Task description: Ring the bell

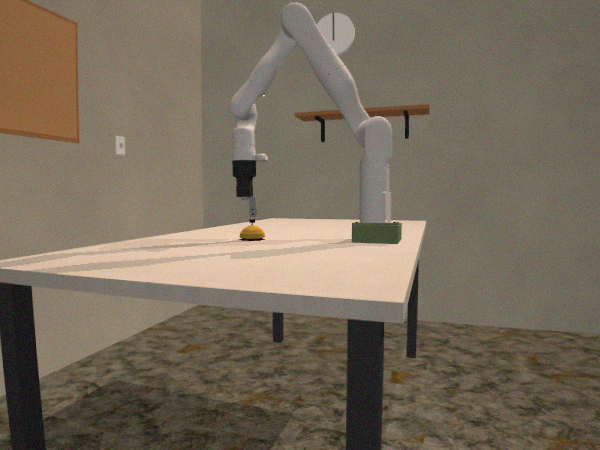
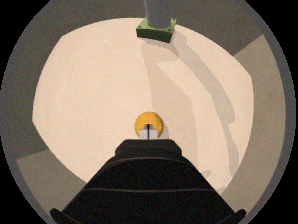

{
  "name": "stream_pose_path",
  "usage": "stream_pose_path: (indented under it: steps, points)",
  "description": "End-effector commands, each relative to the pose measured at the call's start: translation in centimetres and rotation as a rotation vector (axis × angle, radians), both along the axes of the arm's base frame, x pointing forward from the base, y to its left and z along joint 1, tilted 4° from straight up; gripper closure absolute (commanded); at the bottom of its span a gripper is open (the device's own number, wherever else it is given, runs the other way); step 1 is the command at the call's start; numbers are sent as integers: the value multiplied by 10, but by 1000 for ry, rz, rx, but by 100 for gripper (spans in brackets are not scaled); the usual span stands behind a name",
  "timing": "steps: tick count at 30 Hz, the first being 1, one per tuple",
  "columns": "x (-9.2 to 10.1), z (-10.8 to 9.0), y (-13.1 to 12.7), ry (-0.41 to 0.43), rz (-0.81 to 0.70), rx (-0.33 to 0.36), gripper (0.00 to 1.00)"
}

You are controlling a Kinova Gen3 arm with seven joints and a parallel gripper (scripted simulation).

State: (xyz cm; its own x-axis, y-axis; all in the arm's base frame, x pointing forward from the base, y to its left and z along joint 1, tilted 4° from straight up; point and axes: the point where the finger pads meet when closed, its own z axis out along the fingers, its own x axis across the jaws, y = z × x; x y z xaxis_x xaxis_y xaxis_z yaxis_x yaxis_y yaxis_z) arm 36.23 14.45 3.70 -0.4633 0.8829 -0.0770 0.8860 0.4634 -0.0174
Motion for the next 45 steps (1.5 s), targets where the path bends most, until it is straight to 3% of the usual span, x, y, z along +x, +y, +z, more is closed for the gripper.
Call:
stream_pose_path:
  steps: [1, 16, 45]
  points:
    - [2, 5, 3, -9, 4, 7, 83]
    - [1, 45, 6, -9, 4, 7, 83]
    - [1, 55, 7, -9, 4, 7, 83]
